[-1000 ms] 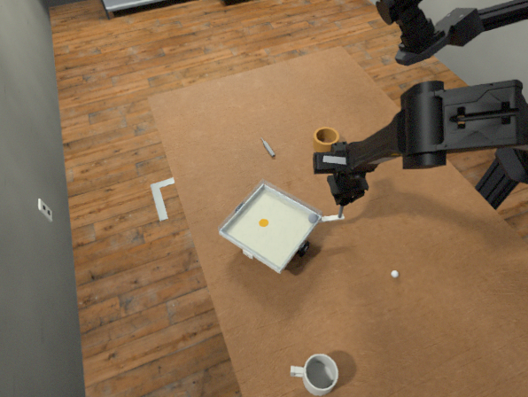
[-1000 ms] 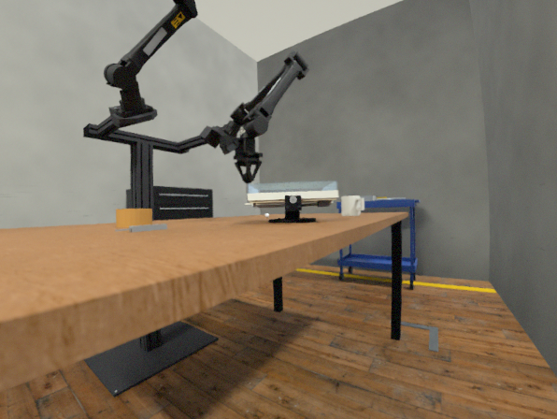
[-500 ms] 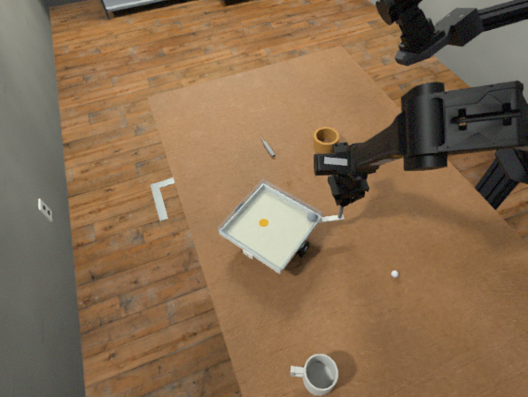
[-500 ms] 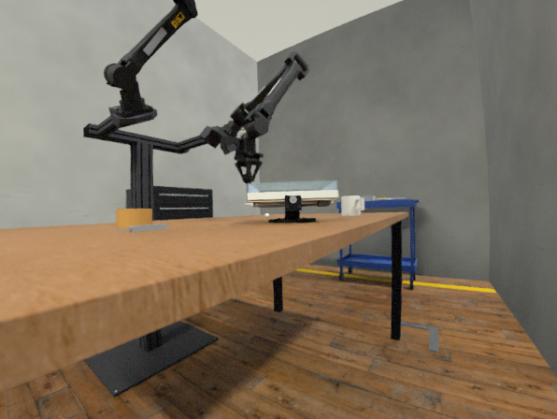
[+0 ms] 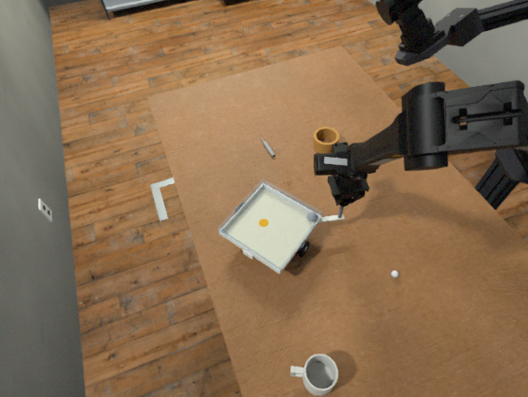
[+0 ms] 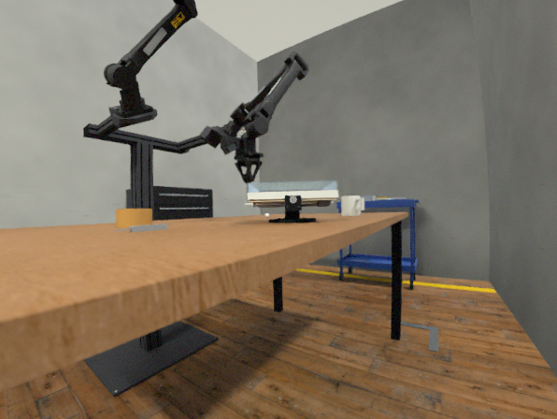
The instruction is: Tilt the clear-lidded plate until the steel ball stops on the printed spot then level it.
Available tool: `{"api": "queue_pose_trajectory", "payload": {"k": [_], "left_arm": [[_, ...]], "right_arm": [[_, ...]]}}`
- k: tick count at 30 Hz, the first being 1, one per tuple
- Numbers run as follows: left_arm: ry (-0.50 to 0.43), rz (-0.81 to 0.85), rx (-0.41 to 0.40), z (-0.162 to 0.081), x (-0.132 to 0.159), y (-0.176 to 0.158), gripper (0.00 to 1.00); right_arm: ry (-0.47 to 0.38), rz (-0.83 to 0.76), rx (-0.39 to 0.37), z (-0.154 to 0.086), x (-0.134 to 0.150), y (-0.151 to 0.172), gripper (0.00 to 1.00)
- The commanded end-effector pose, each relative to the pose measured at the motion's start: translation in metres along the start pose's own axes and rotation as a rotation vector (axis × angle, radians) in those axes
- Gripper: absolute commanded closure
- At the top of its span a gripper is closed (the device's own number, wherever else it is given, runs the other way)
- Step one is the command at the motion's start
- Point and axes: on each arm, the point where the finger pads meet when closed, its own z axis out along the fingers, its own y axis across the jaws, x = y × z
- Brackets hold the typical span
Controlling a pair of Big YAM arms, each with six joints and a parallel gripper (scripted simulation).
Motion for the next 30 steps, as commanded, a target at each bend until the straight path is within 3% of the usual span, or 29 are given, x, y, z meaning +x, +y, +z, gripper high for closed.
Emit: {"api": "queue_pose_trajectory", "payload": {"k": [1,30], "left_arm": [[-0.006,-0.004,-0.036,-0.017,-0.006,0.015,1.0],[-0.009,0.004,-0.025,-0.012,-0.017,0.01,1.0]], "right_arm": [[-0.039,-0.013,0.007,0.004,-0.022,-0.003,0.0],[-0.039,-0.013,0.007,0.004,-0.022,-0.003,0.0]]}}
